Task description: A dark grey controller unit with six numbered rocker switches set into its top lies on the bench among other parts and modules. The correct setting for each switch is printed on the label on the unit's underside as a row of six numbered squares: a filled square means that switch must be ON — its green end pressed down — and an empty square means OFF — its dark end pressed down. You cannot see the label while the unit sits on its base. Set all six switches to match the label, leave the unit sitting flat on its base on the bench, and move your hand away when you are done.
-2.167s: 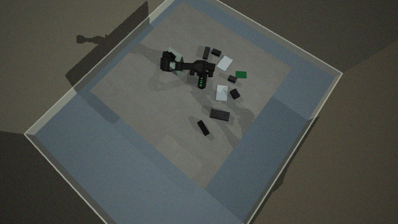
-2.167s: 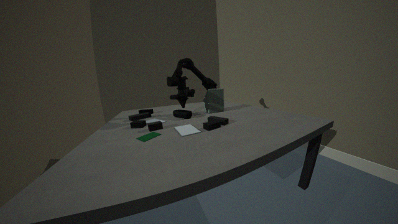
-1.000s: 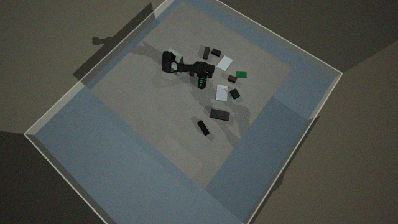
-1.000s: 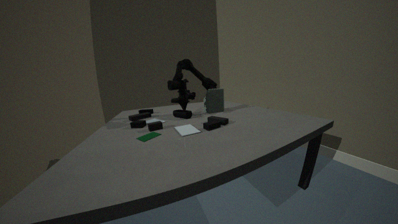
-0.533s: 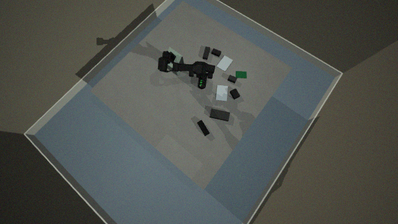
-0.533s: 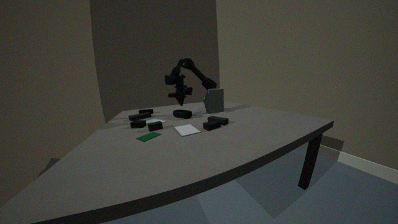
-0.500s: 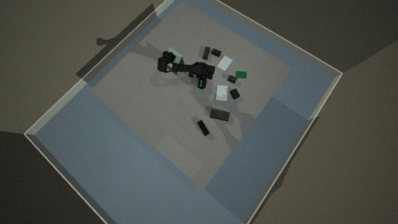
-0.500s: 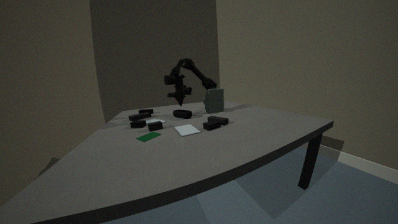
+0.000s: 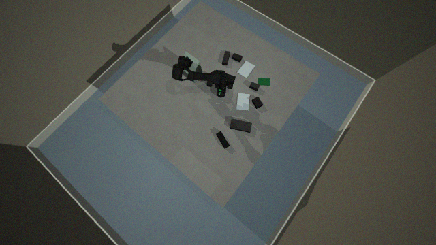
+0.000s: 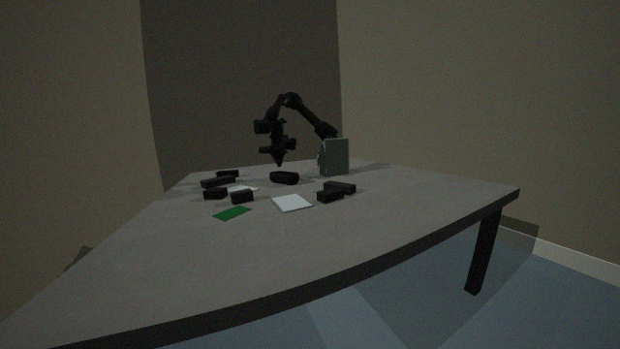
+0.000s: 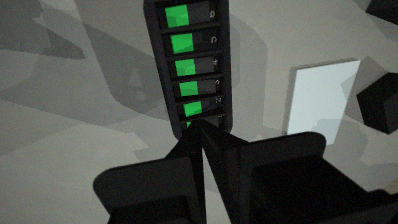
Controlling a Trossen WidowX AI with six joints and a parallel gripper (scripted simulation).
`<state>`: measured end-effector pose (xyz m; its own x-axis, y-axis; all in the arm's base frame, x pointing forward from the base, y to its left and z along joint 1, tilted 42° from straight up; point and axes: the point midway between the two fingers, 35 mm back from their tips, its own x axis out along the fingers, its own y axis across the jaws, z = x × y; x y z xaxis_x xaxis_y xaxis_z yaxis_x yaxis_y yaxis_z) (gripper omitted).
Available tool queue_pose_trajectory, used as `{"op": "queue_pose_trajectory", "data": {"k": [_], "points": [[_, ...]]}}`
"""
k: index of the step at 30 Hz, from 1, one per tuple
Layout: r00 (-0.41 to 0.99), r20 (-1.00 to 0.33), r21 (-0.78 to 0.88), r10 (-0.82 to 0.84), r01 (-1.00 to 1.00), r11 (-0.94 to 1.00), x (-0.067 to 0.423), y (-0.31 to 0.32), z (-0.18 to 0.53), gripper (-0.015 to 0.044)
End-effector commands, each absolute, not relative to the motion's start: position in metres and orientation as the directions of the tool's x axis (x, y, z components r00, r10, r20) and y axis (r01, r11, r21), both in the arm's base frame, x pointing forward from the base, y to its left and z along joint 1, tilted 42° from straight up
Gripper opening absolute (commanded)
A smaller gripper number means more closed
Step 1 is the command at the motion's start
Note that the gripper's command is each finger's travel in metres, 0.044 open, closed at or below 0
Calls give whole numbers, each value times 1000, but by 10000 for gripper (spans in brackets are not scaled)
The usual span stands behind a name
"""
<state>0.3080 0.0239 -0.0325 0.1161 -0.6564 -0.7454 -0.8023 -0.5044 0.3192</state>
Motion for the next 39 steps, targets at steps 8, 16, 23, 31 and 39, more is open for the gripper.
{"op": "queue_pose_trajectory", "data": {"k": [8,16,23,31,39], "points": [[110,-741,331,-663,-798,-503,308,10,-48,0],[110,-740,331,-663,-798,-503,309,3,-55,0],[110,-740,332,-663,-798,-503,309,0,-58,0],[110,-740,332,-663,-798,-503,309,0,-58,0],[110,-742,329,-661,-799,-503,307,16,-41,0]]}}
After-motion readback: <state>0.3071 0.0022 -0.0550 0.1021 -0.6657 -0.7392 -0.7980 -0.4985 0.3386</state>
